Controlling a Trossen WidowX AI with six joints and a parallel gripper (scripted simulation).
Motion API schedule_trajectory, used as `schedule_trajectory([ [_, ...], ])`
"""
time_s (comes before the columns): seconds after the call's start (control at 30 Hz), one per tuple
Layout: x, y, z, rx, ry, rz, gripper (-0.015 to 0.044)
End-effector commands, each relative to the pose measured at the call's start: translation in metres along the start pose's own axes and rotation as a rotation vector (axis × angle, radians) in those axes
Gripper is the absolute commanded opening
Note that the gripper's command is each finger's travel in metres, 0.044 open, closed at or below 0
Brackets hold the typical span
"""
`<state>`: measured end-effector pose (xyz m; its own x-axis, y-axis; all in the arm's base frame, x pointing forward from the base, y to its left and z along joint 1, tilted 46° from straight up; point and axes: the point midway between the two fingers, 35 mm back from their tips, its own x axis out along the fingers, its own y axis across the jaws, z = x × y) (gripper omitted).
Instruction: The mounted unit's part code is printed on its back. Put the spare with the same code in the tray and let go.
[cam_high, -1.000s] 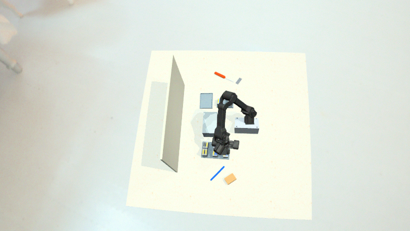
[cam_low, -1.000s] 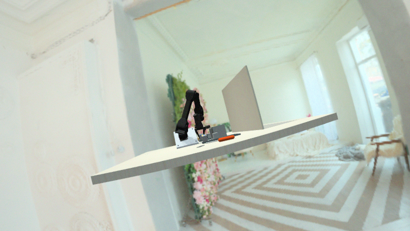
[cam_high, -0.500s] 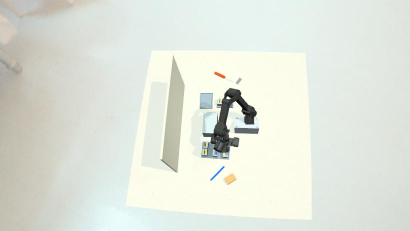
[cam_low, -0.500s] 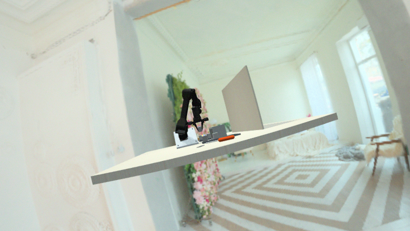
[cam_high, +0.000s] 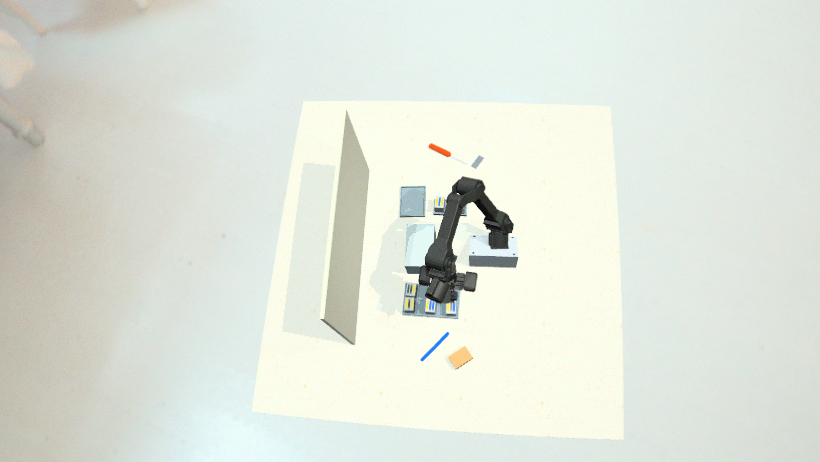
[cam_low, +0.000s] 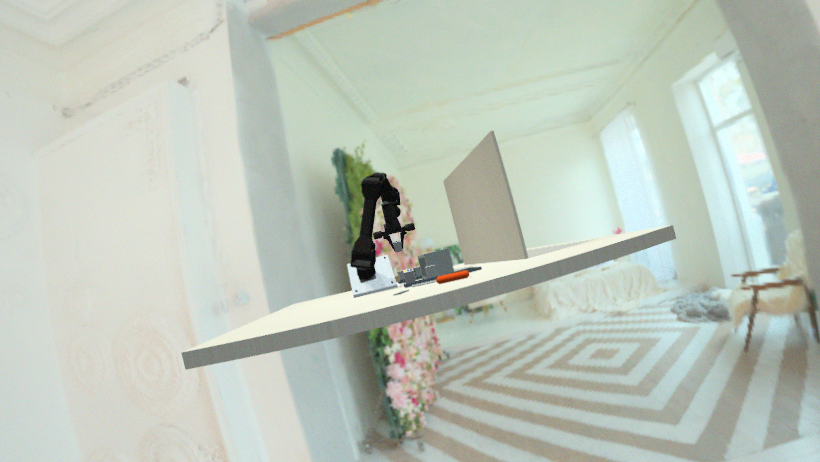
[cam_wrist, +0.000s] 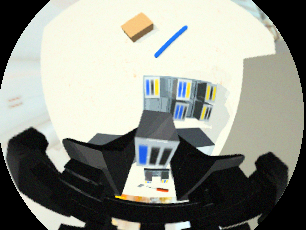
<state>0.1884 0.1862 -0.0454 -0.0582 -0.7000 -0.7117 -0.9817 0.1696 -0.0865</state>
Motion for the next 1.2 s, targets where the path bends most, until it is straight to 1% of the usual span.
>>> schedule_trajectory([
  [0.0, -0.006, -0.009, -0.004, 0.000, -0.011, 0.006, 0.0000],
  [0.27, -0.018, -0.060, -0.034, -0.016, -0.053, 0.003, 0.0000],
  [0.57, -0.025, -0.113, -0.081, -0.022, -0.078, -0.011, 0.0000],
  [0.87, -0.024, -0.157, -0.141, -0.020, -0.079, -0.029, 0.0000],
  [1.17, -0.019, -0.188, -0.213, -0.012, -0.054, -0.043, 0.0000],
])
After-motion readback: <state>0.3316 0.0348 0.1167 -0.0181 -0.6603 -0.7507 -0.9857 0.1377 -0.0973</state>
